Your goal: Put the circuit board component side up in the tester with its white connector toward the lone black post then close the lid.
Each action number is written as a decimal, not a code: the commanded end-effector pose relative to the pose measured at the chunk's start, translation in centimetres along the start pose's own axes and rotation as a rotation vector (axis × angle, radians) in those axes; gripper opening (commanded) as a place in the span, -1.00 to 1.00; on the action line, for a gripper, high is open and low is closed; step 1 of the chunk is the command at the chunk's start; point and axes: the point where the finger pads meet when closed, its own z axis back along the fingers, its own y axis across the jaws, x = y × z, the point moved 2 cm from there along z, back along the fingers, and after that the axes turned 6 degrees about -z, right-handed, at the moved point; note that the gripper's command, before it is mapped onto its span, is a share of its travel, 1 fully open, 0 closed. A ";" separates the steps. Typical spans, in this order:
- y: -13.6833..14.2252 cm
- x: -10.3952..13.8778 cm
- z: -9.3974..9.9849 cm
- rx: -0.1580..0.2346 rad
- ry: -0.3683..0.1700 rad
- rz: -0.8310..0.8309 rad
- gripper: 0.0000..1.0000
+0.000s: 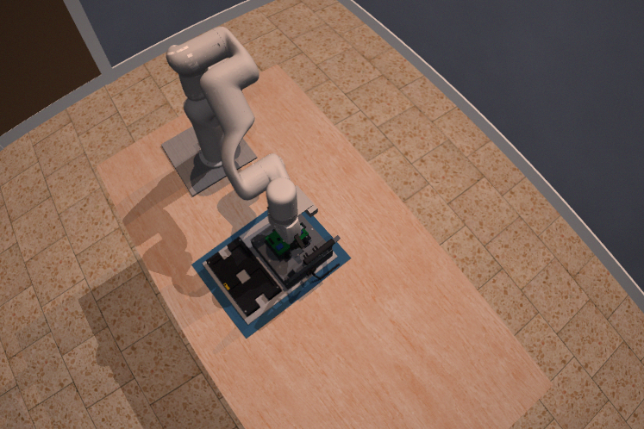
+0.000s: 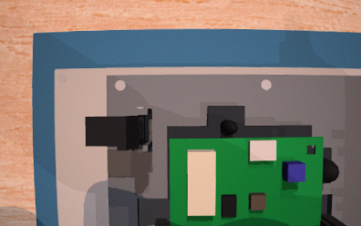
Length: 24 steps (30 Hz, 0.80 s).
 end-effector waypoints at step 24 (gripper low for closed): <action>0.1 0.0 -0.8 0.004 0.000 0.000 0.58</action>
